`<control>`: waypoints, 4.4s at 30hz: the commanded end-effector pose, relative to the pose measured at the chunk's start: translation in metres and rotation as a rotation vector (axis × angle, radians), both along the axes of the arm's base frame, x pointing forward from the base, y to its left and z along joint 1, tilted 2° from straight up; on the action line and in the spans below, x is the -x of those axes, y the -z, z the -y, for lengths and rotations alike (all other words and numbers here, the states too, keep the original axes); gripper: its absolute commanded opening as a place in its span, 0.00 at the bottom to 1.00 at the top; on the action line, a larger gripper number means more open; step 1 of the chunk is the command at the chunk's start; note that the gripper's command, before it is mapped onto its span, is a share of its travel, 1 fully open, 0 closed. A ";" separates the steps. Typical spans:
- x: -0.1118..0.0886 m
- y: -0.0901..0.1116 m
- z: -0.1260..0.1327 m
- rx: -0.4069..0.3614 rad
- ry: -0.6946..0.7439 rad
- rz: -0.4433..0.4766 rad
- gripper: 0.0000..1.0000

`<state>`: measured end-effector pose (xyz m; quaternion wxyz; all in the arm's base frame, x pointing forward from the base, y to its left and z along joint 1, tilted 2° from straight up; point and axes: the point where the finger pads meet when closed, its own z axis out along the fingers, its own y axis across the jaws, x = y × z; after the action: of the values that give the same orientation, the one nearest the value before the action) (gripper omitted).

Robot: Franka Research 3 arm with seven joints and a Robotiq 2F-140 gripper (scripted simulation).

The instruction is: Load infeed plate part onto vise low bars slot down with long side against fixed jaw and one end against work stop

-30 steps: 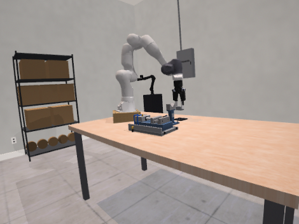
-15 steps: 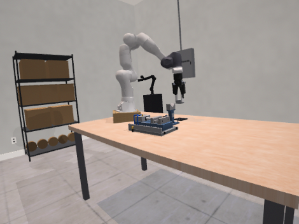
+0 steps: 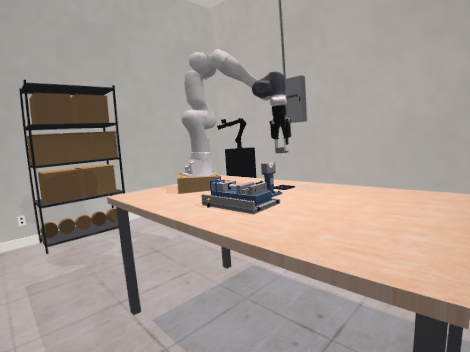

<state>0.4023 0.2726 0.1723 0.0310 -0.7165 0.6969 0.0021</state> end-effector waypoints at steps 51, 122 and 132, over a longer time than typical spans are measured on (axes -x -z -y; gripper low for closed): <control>0.006 -0.024 0.005 0.009 -0.007 -0.021 0.00; -0.043 -0.021 0.125 0.009 -0.067 -0.018 0.00; -0.048 -0.020 0.149 0.010 -0.078 -0.018 0.00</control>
<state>0.4484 0.1303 0.1912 0.0199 -0.7276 0.6857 0.0080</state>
